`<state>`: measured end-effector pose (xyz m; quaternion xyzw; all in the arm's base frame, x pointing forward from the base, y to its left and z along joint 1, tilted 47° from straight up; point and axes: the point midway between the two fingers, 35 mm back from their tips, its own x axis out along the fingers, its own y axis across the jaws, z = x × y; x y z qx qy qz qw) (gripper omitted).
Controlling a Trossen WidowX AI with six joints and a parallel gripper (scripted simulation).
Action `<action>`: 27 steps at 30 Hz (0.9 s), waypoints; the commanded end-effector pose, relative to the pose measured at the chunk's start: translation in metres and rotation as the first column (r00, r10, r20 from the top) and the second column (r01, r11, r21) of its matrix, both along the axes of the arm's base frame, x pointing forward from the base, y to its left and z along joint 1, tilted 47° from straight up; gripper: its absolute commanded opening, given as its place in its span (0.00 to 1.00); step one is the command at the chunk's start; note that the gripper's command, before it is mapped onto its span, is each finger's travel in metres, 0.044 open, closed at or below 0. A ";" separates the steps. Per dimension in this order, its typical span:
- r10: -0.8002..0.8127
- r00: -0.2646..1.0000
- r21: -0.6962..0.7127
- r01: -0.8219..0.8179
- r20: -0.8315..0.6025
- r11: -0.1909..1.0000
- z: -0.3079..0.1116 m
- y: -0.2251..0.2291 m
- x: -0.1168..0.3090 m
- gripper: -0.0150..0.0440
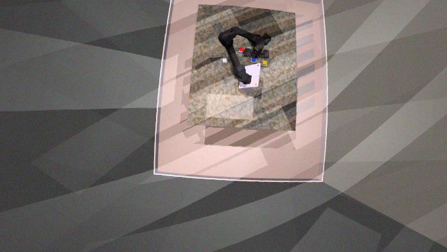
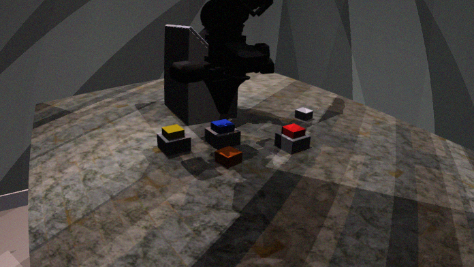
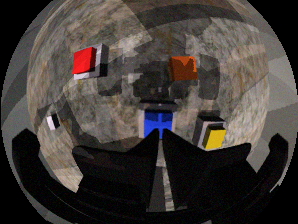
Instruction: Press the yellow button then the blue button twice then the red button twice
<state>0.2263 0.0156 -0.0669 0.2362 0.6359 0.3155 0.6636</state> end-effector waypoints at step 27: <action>0.000 1.000 0.005 0.000 -0.009 1.000 -0.018 0.020 -0.003 0.29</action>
